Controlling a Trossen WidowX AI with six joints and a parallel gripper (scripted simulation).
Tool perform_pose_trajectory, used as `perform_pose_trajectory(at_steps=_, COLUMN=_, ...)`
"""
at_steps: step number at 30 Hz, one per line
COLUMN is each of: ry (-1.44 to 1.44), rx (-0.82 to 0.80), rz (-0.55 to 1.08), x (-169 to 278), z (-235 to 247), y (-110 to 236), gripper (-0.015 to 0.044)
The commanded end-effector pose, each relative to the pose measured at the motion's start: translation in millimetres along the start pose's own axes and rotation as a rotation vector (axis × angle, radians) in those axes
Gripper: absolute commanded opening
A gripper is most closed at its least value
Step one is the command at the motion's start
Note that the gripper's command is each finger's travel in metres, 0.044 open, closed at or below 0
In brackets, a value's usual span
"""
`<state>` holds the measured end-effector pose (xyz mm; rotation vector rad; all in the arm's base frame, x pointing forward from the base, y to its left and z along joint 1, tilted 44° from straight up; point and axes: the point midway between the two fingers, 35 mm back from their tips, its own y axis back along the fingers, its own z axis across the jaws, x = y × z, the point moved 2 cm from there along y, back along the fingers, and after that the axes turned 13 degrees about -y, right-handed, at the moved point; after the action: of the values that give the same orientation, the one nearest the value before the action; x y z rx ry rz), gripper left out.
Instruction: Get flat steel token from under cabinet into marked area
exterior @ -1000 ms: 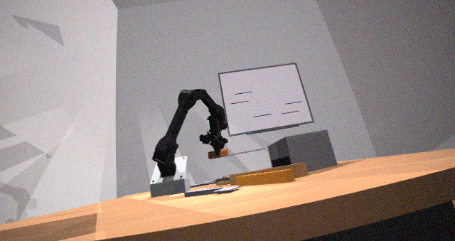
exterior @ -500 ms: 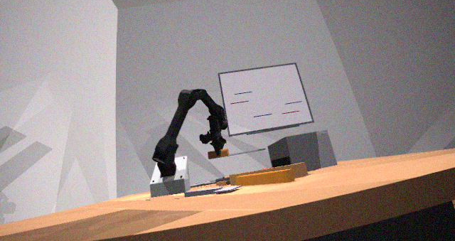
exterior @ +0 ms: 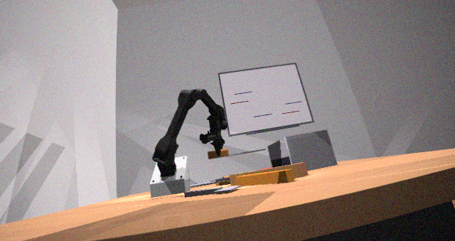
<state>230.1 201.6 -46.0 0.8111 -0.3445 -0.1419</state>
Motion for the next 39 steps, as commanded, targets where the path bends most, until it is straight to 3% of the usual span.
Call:
perform_pose_trajectory(at_steps=1, ry=0.021, rx=0.004, rz=0.008, x=0.2, z=-0.6, y=1.6, gripper=0.0000)
perform_pose_trajectory(at_steps=39, ry=0.059, rx=0.002, rz=0.011, x=7.5, z=-6.3, y=-69.4, gripper=0.0000)
